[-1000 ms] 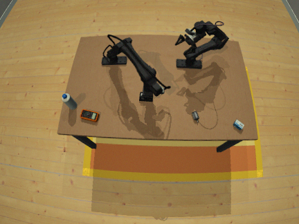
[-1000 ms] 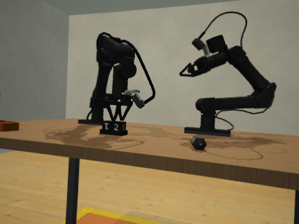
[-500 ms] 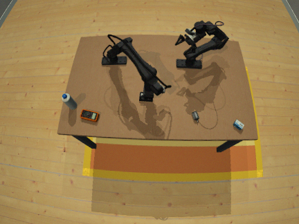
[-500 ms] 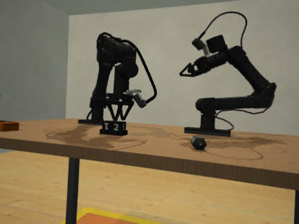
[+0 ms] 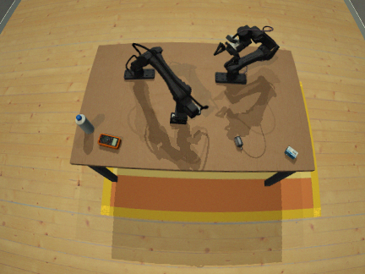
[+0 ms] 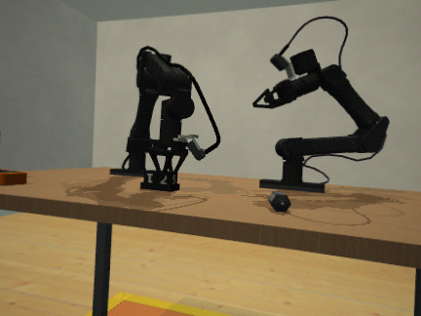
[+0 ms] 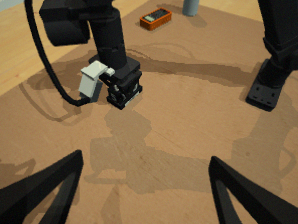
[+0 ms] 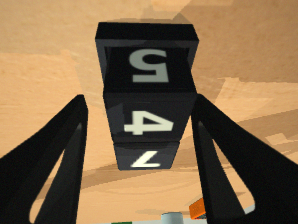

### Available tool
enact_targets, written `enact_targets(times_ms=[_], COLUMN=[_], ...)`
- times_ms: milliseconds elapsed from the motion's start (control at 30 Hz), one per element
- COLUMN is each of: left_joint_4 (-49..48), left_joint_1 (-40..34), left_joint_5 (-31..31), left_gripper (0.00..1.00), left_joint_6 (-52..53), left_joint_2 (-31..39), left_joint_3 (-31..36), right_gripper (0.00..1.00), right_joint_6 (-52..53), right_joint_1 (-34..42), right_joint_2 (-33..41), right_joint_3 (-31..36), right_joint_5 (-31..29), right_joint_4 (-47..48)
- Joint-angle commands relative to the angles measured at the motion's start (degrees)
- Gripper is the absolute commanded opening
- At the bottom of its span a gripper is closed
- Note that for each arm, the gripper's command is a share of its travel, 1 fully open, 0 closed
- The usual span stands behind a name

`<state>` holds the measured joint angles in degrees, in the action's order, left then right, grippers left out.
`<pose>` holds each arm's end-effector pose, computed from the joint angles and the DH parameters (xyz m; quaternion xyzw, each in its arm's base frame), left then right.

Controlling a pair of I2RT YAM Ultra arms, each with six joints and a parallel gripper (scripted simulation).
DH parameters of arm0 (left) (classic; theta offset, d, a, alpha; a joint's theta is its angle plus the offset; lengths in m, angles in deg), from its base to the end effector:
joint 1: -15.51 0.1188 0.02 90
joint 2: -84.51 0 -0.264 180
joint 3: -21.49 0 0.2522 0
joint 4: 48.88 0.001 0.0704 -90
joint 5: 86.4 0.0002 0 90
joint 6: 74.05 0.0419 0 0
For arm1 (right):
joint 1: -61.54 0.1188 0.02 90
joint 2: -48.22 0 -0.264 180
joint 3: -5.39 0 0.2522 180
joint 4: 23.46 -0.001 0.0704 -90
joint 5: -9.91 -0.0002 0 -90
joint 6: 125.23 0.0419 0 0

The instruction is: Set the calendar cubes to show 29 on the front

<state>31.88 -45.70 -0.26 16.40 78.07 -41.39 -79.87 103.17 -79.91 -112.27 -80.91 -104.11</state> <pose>0.0030 0.0025 0.3122 0.4147 0.7304 -0.2497 0.4819 0.3201 0.2850 0.1684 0.6837 -0.7296 0.0069 0.0100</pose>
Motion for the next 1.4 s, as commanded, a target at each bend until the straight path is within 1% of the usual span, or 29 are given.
enact_targets(times_ms=[0,333,367,433,467,600,633,700,733,800,1000,1067,1133,1167,1200,1300,1367], left_joint_4=[-0.4,-0.4,-0.4,-0.4,-0.4,-0.4,-0.4,-0.4,-0.4,-0.4,-0.4,-0.4,-0.4,-0.4,-0.4,-0.4,-0.4], left_joint_1=[-0.2,-0.2,-0.2,-0.2,-0.2,-0.2,-0.2,-0.2,-0.2,-0.2,-0.2,-0.2,-0.2,-0.2,-0.2,-0.2,-0.2], left_joint_5=[-0.8,-0.8,-0.8,-0.8,-0.8,-0.8,-0.8,-0.8,-0.8,-0.8,-0.8,-0.8,-0.8,-0.8,-0.8,-0.8,-0.8], left_gripper=[1.0,1.0,1.0,1.0,1.0,1.0,1.0,1.0,1.0,1.0,1.0,1.0,1.0,1.0,1.0,1.0,1.0], left_joint_6=[-0.4,-0.4,-0.4,-0.4,-0.4,-0.4,-0.4,-0.4,-0.4,-0.4,-0.4,-0.4,-0.4,-0.4,-0.4,-0.4,-0.4], left_joint_2=[-0.1,-0.1,-0.1,-0.1,-0.1,-0.1,-0.1,-0.1,-0.1,-0.1,-0.1,-0.1,-0.1,-0.1,-0.1,-0.1,-0.1], left_joint_3=[-1.3,-1.3,-1.3,-1.3,-1.3,-1.3,-1.3,-1.3,-1.3,-1.3,-1.3,-1.3,-1.3,-1.3,-1.3,-1.3,-1.3], right_gripper=[0.64,0.64,0.55,0.55,0.51,0.51,0.47,0.47,0.43,0.43,0.34,0.11,0.11,0.0,0.0,0.34,0.35], right_joint_6=[0.5,0.5,0.5,0.4,0.4,0.0,0.0,0.0,0.0,-0.4,-0.6,-0.6,-0.6,-0.5,-0.5,-0.6,-0.6], right_joint_1=[0.6,0.6,0.6,0.6,0.6,0.1,0.1,0.1,0.1,0.0,-0.3,-0.3,-0.3,-0.3,-0.3,-0.3,-0.4], right_joint_2=[0.2,0.4,0.4,0.4,0.4,1.0,1.0,1.0,1.0,1.2,1.3,1.3,1.3,1.3,1.3,1.5,2.1], right_joint_3=[0.7,1.3,1.3,1.3,1.3,1.7,1.7,1.7,1.7,2.0,2.2,2.2,2.2,2.2,2.2,1.1,-0.9], right_joint_5=[0.8,0.8,0.8,0.8,0.8,0.8,0.8,0.8,0.8,0.8,0.8,0.8,0.8,0.8,0.8,0.8,0.8], right_joint_4=[2.2,3.4,3.4,3.4,3.4,3.5,3.5,3.5,3.5,3.6,3.7,3.7,3.7,3.7,3.7,1.6,-0.3])
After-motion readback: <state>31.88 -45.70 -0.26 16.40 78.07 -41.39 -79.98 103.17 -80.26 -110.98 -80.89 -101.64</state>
